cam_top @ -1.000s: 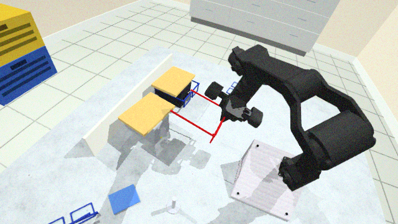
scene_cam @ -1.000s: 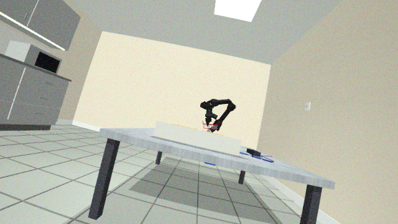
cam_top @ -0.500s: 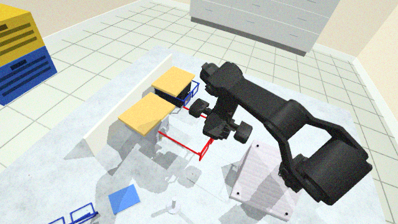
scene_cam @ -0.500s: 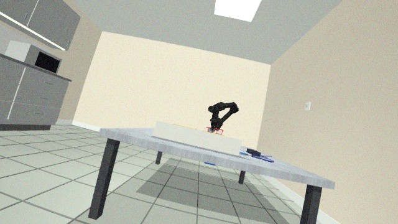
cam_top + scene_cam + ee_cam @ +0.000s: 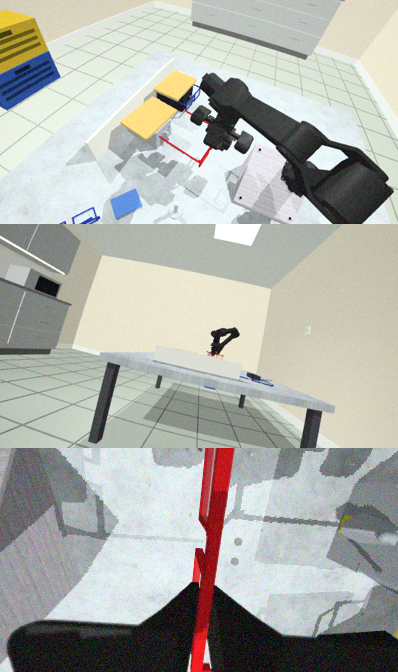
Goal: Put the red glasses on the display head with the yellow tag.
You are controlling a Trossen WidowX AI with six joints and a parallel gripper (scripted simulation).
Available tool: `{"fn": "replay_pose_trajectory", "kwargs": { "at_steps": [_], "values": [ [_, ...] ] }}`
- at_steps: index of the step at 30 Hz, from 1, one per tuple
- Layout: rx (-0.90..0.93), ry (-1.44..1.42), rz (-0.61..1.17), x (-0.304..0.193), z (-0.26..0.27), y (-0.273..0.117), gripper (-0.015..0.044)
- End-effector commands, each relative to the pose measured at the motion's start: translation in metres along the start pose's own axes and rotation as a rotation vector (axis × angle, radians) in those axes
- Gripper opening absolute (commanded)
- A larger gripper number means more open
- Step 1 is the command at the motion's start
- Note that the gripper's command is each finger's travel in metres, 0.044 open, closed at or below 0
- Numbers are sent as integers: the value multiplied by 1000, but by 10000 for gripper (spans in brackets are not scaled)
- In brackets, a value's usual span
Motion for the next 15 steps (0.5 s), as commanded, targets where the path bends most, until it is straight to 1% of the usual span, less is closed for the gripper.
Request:
{"fn": "replay_pose_trajectory", "kwargs": {
  "at_steps": [1, 15],
  "values": [
    [-58, 5, -2, 1, 4, 5, 0],
    [48, 5, -43, -1, 3, 20, 0]
  ]
}}
Point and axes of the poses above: the point midway between the two fingers, 35 mm back from their tips, its own y axis out along the fingers, its own z axis across the jaws, x = y × z, the point moved 4 cm from there along -y, back along the fingers, and after that the axes turned 8 degrees about -y, right-handed, at the moved point
